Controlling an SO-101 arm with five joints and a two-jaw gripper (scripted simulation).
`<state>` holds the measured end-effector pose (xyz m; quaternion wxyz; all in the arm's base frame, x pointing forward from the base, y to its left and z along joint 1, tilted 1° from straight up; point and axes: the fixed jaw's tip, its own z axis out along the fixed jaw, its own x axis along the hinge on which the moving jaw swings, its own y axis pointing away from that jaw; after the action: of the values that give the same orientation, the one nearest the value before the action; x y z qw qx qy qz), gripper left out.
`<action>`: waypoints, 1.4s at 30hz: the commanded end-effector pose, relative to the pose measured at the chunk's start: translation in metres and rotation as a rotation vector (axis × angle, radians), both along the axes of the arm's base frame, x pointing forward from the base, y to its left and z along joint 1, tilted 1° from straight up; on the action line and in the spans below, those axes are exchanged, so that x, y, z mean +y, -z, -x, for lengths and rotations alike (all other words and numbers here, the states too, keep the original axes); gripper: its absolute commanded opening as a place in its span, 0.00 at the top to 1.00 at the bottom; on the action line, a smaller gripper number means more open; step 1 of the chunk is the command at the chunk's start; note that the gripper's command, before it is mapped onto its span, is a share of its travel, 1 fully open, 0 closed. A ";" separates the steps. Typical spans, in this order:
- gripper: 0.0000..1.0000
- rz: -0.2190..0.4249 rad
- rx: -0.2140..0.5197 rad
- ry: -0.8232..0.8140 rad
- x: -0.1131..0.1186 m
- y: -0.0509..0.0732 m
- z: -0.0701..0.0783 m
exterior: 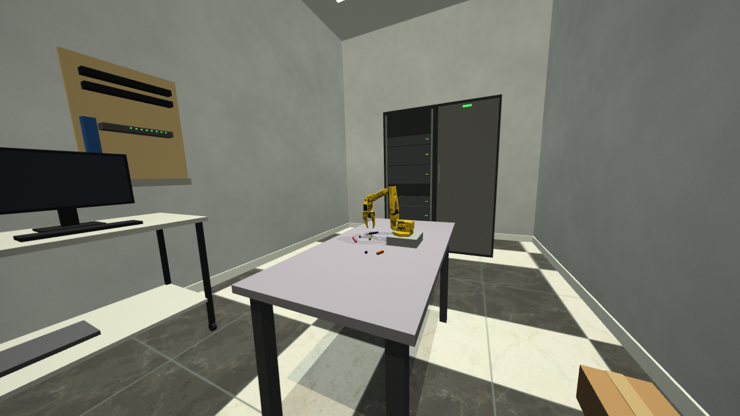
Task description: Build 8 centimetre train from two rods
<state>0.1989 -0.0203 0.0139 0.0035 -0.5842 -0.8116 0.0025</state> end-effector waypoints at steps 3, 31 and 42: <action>0.83 0.002 -0.023 -0.003 0.001 -0.005 -0.003; 0.83 0.002 -0.023 -0.022 0.002 -0.005 -0.003; 0.83 0.002 -0.023 -0.096 0.002 -0.005 -0.003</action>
<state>0.1986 -0.0199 0.0144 0.0038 -0.5620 -0.8271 0.0025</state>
